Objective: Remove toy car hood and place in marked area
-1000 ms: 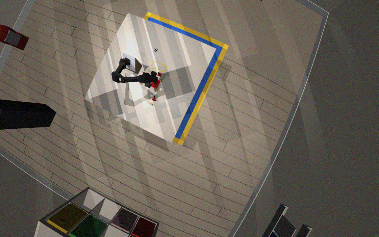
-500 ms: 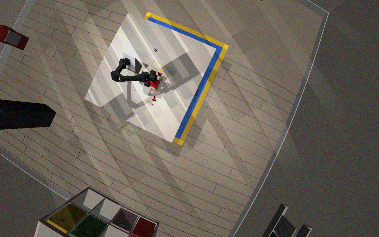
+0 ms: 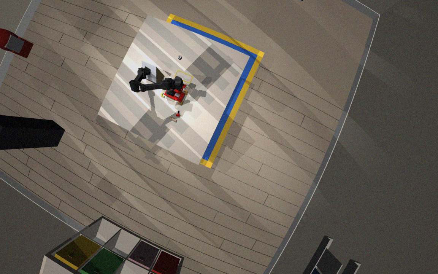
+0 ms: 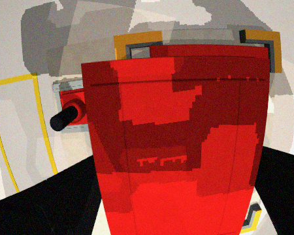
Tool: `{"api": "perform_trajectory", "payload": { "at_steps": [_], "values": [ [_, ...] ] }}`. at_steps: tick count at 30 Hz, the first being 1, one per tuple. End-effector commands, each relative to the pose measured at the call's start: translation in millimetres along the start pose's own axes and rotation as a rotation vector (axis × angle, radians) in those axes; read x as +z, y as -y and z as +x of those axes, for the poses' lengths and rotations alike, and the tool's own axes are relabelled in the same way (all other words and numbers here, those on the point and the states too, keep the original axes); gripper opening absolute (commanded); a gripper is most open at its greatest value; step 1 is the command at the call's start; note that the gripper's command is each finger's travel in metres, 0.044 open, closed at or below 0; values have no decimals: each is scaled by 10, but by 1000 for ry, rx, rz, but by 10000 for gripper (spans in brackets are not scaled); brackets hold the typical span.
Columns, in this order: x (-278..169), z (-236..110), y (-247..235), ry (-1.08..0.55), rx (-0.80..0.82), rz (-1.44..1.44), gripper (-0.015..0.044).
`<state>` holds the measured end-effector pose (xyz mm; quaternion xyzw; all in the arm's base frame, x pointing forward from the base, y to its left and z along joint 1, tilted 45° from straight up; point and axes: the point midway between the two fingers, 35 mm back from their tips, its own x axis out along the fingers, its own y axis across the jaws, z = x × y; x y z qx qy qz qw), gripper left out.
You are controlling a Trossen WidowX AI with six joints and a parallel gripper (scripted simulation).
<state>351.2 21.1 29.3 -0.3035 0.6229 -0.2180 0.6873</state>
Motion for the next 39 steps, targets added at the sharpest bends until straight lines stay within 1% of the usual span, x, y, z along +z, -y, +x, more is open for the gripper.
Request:
{"api": "perform_trajectory", "payload": {
  "at_steps": [1, 11, 23, 39],
  "values": [
    [-15, -5, -307, -3, 11, -3, 0],
    [-152, -42, -978, -4, 18, -1, 0],
    [-474, -40, -1694, -5, 2, 6, 0],
    [-489, 41, -1734, -5, 0, 7, 0]
  ]
}}
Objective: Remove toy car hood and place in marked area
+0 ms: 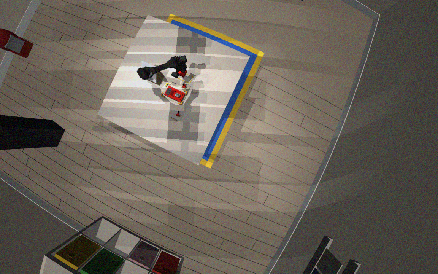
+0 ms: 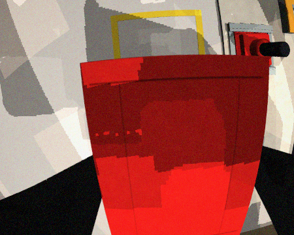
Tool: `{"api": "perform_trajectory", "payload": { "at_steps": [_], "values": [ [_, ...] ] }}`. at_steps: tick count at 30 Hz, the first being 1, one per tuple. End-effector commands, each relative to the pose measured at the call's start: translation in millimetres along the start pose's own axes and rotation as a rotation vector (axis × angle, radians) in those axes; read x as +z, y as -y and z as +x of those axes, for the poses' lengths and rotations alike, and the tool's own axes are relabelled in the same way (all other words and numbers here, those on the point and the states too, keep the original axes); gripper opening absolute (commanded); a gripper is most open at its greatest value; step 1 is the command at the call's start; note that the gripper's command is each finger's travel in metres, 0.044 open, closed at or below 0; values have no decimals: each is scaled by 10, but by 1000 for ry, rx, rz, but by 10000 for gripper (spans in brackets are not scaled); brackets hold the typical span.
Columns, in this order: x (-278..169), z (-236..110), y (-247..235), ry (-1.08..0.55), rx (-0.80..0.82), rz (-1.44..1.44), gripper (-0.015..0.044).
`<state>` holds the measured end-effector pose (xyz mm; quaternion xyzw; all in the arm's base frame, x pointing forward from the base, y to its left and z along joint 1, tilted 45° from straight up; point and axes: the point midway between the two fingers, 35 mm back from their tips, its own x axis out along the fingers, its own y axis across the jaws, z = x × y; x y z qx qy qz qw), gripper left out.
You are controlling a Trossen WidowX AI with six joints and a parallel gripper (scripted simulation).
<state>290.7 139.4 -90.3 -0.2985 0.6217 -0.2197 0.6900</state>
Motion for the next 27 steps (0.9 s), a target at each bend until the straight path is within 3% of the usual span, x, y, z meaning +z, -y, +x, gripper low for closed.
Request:
{"api": "perform_trajectory", "payload": {
  "at_steps": [1, 27],
  "values": [
    [-16, 64, -10, -7, -4, -4, 0],
    [-7, 282, -12, -6, -4, -4, 0]
  ]
}}
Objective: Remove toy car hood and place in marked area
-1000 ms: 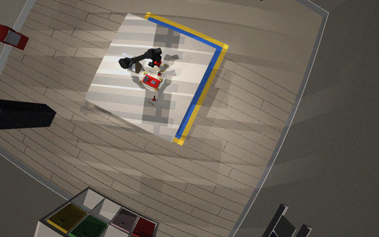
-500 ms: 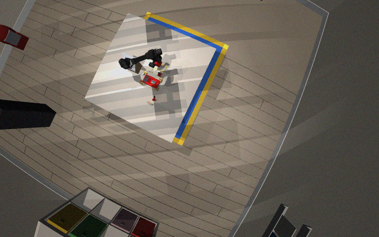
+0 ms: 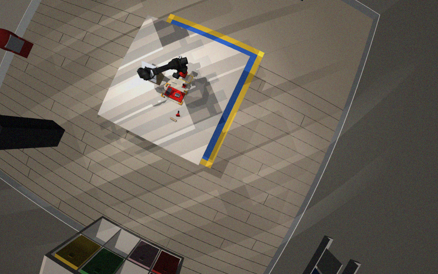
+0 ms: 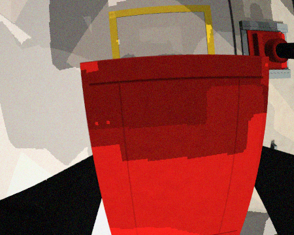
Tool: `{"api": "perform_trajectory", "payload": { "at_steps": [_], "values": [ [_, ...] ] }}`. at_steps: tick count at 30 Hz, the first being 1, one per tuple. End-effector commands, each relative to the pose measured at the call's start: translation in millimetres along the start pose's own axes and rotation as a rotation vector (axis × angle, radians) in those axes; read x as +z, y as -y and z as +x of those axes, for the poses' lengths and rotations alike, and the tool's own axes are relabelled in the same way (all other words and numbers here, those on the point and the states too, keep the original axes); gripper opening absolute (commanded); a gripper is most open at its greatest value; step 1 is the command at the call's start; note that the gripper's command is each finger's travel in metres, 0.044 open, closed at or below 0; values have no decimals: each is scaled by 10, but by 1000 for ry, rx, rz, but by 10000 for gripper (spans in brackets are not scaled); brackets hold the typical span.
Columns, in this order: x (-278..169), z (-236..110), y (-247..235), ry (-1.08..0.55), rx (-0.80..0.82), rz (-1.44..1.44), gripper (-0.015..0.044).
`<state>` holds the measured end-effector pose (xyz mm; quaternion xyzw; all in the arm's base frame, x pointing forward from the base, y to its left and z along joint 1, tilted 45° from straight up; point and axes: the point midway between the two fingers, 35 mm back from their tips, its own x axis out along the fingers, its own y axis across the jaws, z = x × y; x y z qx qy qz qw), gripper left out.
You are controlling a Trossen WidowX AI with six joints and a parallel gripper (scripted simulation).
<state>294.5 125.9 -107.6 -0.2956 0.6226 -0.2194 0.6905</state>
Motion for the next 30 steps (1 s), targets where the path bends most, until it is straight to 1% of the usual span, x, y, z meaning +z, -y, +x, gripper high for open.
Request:
{"api": "perform_trajectory", "payload": {
  "at_steps": [1, 30],
  "values": [
    [-18, 69, 6, -4, -9, -8, 0],
    [-24, 312, 14, -4, -10, -8, 0]
  ]
}}
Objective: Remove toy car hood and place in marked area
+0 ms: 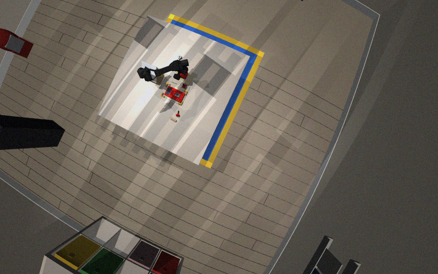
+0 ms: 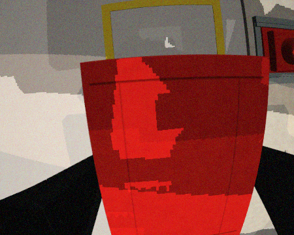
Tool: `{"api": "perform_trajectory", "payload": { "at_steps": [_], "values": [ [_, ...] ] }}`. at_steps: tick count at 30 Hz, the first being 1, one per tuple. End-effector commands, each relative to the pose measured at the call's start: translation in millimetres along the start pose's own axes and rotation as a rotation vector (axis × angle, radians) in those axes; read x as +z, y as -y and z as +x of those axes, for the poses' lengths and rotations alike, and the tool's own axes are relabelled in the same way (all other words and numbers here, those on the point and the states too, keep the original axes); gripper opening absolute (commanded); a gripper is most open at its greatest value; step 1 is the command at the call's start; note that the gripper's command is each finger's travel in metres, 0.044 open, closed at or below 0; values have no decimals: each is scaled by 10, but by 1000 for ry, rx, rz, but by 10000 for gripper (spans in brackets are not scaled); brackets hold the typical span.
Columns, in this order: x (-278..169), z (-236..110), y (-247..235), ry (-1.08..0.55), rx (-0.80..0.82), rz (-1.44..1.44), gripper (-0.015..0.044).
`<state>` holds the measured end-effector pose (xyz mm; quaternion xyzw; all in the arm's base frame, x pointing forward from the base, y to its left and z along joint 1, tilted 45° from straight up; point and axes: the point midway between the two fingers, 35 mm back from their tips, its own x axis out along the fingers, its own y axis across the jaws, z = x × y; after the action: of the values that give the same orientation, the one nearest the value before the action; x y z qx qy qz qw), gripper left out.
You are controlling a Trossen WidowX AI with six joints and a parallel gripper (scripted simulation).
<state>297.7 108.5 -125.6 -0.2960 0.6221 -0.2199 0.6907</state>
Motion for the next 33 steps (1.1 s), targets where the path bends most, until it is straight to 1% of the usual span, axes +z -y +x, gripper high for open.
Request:
{"api": "perform_trajectory", "payload": {
  "at_steps": [1, 26, 33],
  "values": [
    [-24, 68, 8, -5, -9, -8, 0],
    [-43, 272, 24, -5, -11, -8, 0],
    [-44, 284, 25, -5, -12, -8, 0]
  ]
}}
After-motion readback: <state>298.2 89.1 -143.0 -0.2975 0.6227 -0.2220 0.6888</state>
